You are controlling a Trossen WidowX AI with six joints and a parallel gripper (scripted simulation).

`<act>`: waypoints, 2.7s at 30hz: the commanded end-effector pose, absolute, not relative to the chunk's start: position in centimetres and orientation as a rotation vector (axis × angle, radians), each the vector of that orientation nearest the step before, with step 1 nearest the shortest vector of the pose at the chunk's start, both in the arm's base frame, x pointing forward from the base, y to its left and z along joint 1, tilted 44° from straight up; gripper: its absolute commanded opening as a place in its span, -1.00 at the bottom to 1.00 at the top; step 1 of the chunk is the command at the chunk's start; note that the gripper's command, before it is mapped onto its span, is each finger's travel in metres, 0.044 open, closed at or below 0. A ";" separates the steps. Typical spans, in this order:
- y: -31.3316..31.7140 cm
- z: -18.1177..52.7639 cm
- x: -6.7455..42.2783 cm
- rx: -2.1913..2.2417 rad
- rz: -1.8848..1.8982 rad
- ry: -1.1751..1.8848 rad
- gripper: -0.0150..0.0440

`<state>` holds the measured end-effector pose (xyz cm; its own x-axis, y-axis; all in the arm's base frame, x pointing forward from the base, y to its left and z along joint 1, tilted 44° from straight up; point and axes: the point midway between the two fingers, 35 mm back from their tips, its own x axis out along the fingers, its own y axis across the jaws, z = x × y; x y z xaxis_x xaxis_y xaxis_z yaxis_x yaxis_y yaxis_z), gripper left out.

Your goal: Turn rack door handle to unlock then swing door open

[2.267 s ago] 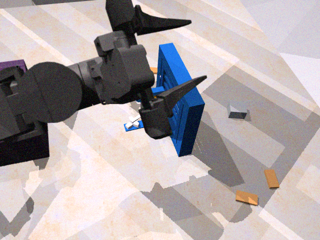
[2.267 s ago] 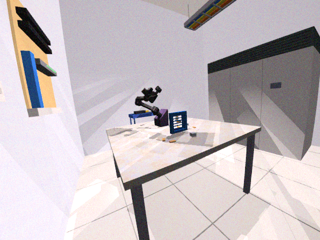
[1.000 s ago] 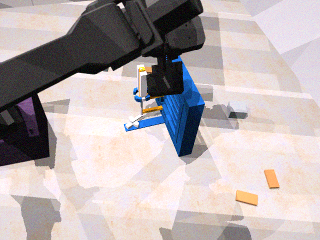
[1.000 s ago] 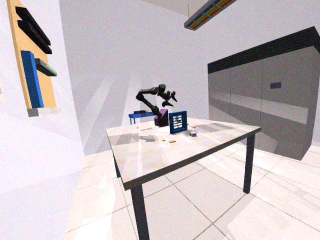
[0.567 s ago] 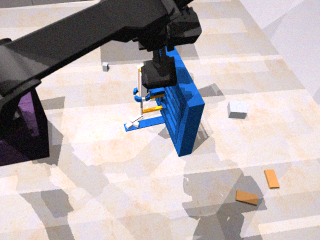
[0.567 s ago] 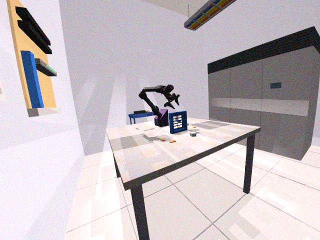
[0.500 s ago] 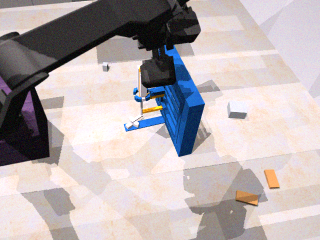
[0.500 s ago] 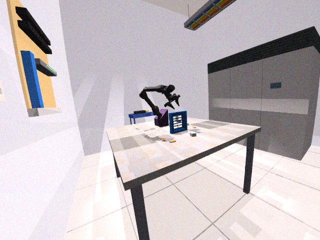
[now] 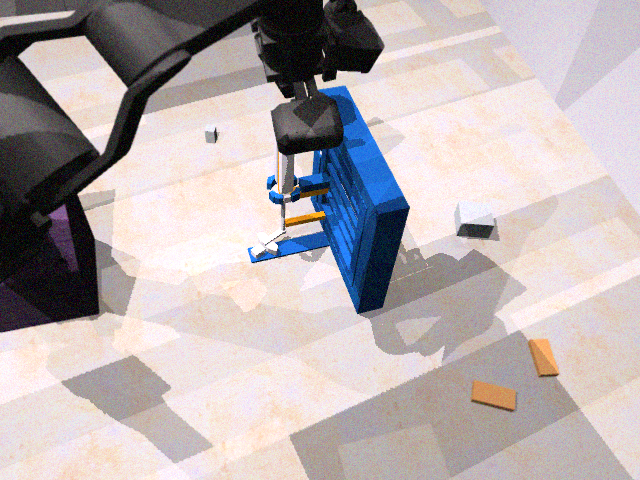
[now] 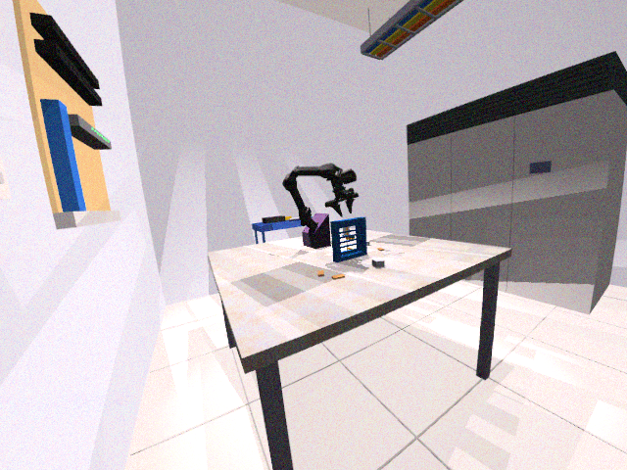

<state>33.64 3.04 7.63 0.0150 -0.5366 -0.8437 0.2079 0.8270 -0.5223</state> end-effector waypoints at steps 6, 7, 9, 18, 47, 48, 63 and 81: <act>3.4 6.7 33.0 -0.445 -0.695 1.543 0.48; 3.4 6.7 32.9 -0.460 -0.704 1.550 0.48; 3.4 6.6 32.9 -0.473 -0.710 1.555 0.48; 2.9 6.0 32.8 -0.472 -0.707 1.559 0.48; -0.1 2.7 32.4 -0.472 -0.708 1.558 0.48; -0.3 2.6 32.4 -0.472 -0.708 1.557 0.48; -1.3 1.5 32.1 -0.474 -0.712 1.554 0.12; -1.3 1.5 32.1 -0.474 -0.712 1.554 -0.44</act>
<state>32.20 -1.25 1.64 -0.1128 -0.6737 -0.7303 0.1186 0.7206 -0.6831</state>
